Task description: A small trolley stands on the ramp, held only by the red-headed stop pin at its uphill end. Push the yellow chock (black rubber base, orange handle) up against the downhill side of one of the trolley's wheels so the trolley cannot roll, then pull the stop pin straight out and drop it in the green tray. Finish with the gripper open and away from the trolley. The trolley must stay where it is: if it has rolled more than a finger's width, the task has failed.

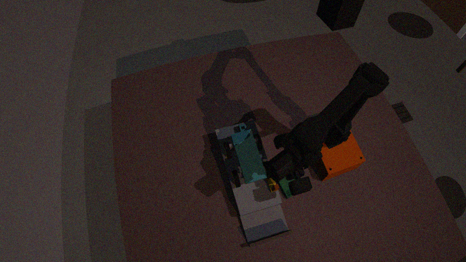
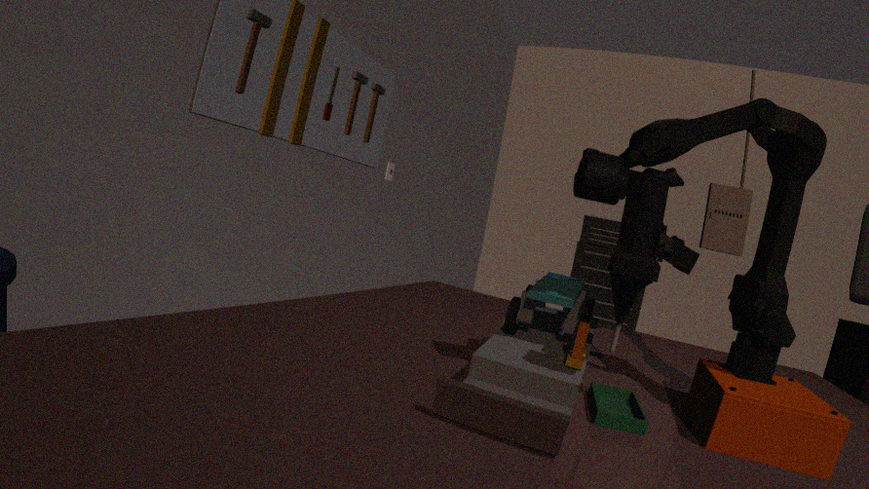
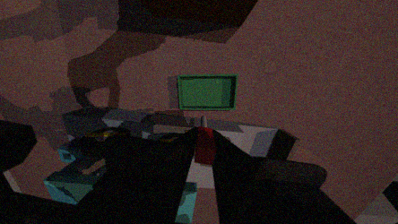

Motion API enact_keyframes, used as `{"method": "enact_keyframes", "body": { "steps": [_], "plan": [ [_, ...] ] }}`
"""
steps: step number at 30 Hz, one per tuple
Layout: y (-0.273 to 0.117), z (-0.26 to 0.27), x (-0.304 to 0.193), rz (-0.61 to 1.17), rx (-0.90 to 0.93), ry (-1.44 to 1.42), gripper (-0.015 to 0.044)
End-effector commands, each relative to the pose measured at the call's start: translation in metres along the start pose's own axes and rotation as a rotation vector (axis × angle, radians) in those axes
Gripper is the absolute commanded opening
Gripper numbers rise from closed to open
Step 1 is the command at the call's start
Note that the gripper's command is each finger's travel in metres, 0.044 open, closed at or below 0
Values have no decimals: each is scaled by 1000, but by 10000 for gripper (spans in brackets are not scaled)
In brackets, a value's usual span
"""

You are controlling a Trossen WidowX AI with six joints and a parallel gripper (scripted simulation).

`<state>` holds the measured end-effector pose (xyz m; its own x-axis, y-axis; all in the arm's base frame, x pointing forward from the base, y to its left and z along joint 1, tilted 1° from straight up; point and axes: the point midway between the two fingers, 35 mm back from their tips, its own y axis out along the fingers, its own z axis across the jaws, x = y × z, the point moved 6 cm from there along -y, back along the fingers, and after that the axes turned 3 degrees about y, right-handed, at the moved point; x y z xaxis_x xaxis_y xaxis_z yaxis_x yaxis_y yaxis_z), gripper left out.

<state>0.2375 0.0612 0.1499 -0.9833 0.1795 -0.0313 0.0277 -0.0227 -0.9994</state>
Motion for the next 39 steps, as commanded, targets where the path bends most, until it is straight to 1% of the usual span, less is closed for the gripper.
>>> {"method": "enact_keyframes", "body": {
  "steps": [1,4,11,21,27,35,39],
  "plan": [
    [-2,3,-2,-3,-30,-134,0],
    [-2,3,-2,-5,-38,-178,0],
    [-2,3,-1,-5,-38,-178,0],
    [17,5,26,-8,-38,-178,0],
    [18,5,28,-9,-41,-178,0],
    [42,7,27,-32,-191,-178,0],
    [53,2,28,-33,-209,-179,0]
  ]
}}
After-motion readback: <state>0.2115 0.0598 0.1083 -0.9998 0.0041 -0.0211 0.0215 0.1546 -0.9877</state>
